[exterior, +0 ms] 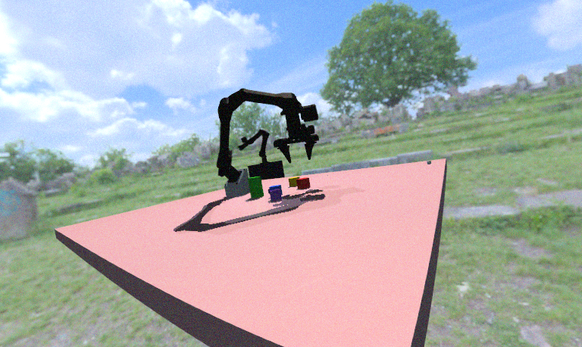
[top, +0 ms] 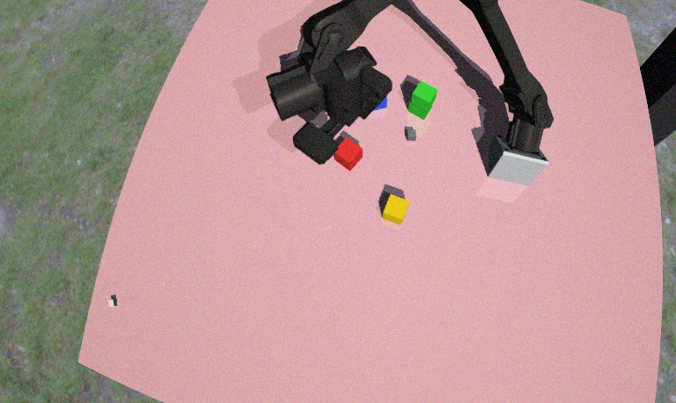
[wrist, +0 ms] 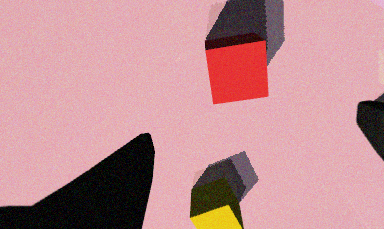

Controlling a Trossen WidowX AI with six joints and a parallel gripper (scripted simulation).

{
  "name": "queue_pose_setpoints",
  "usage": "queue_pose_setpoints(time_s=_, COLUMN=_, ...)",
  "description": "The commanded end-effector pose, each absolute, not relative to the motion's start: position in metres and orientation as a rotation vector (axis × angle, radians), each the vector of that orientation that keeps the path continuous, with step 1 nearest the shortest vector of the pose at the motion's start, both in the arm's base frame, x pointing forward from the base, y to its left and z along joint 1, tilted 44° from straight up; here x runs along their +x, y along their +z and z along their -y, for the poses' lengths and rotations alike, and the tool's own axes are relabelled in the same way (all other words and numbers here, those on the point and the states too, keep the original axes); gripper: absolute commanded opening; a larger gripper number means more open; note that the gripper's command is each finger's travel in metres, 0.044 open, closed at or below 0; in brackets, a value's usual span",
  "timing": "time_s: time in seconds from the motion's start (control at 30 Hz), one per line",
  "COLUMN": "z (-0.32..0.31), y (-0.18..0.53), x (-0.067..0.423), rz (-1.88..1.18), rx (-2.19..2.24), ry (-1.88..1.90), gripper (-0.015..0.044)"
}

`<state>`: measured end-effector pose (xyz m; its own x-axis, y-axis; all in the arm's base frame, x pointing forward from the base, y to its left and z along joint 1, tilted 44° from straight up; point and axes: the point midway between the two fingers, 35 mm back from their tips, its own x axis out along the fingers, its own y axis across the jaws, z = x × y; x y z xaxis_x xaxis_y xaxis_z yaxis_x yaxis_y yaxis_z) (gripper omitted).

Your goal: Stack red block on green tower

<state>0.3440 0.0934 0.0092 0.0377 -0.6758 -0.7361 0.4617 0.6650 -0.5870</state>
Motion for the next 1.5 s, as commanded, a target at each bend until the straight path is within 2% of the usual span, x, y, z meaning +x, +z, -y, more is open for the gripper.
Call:
queue_pose_setpoints(time_s=0.0, z=-0.084, y=0.001, x=0.346, rz=-1.253, rx=-0.206, ry=-0.896, gripper=0.044)
queue_pose_setpoints(time_s=0.23, z=-0.053, y=-0.027, x=0.346, rz=-1.251, rx=-0.208, ry=-0.898, gripper=0.044)
queue_pose_setpoints(time_s=1.47, z=-0.02, y=-0.062, x=0.349, rz=-1.25, rx=-0.209, ry=-0.899, gripper=0.044)
